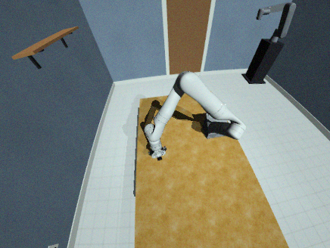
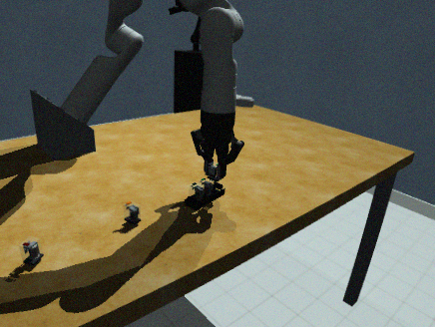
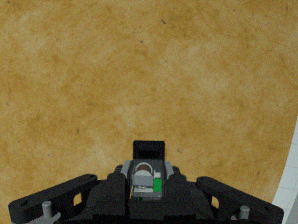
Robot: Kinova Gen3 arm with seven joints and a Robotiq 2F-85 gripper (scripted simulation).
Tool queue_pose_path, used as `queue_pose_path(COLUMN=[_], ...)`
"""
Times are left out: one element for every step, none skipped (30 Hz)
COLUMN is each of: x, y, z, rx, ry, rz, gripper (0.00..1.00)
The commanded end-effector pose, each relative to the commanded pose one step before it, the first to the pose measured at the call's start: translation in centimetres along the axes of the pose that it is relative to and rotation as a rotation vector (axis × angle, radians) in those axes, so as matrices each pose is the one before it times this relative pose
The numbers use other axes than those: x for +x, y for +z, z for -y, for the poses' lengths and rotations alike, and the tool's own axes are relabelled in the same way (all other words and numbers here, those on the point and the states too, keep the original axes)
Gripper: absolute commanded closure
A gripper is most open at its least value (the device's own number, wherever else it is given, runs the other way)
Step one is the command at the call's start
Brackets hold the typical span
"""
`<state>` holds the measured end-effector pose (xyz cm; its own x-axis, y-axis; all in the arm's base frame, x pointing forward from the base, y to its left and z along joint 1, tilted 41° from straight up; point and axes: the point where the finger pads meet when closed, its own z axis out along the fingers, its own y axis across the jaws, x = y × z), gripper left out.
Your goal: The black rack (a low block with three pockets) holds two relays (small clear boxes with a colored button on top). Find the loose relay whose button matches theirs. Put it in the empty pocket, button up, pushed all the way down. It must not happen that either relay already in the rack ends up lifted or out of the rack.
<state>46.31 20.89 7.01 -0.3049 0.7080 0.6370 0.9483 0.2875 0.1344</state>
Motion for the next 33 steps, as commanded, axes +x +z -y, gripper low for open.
queue_pose_path(x=[-0.027,0.0,0.0,0.0,0.0,0.0,0.0,0.0,0.0,0.0,0.0,0.0,0.0,0.0,0.0,0.0,0.0,0.0,0.0,0.0,0.0,0.0,0.0,0.0,0.0,0.0,0.0,0.0,0.0,0.0,0.0,0.0,0.0], y=[-0.078,0.0,0.0,0.0,0.0,0.0,0.0,0.0,0.0,0.0,0.0,0.0,0.001,0.003,0.005,0.008,0.0,0.0,0.012,0.016,0.02,0.024,0.029,0.033,0.037,0.042,0.046,0.049,0.053,0.056,0.059,0.061,0.063], z=[-0.053,0.0,0.0,0.0,0.0,0.0,0.0,0.0,0.0,0.0,0.0,0.0,0.0,0.0,0.0,0.0,0.0,0.0,0.0,0.0,0.0,0.0,0.0,0.0,0.0,0.0,0.0,0.0,0.0,0.0,0.0,0.0,0.0], rx=[-0.00169,0.0,0.0,0.0,0.0,0.0,0.0,0.0,0.0,0.0,0.0,0.0,0.0,0.0,0.0,0.0,0.0,0.0,0.0,0.0,0.0,0.0,0.0,0.0,0.0,0.0,0.0,0.0,0.0,0.0,0.0,0.0,0.0], ry=[0.00021,0.0,0.0,0.0,0.0,0.0,0.0,0.0,0.0,0.0,0.0,0.0,0.0,0.0,0.0,0.0,0.0,0.0,0.0,0.0,0.0,0.0,0.0,0.0,0.0,0.0,0.0,0.0,-0.00001,0.0,0.0,0.0,0.0], rz=[0.00075,0.0,0.0,0.0,0.0,0.0,0.0,0.0,0.0,0.0,0.0,0.0,0.0,0.0,0.0,0.0,0.0,0.0,0.0,0.0,0.0,0.0,0.0,0.0,0.0,0.0,0.0,0.0,0.0,0.0,0.0,0.0,0.0], gripper=[1.0,1.0,1.0,1.0,1.0,1.0,1.0,1.0,1.0,1.0,1.0,1.0,1.0,1.0,1.0,1.0,1.0,1.0,1.0,1.0,1.0,1.0,1.0,1.0,1.0,1.0,1.0,1.0,1.0,1.0,1.0,1.0,1.0])
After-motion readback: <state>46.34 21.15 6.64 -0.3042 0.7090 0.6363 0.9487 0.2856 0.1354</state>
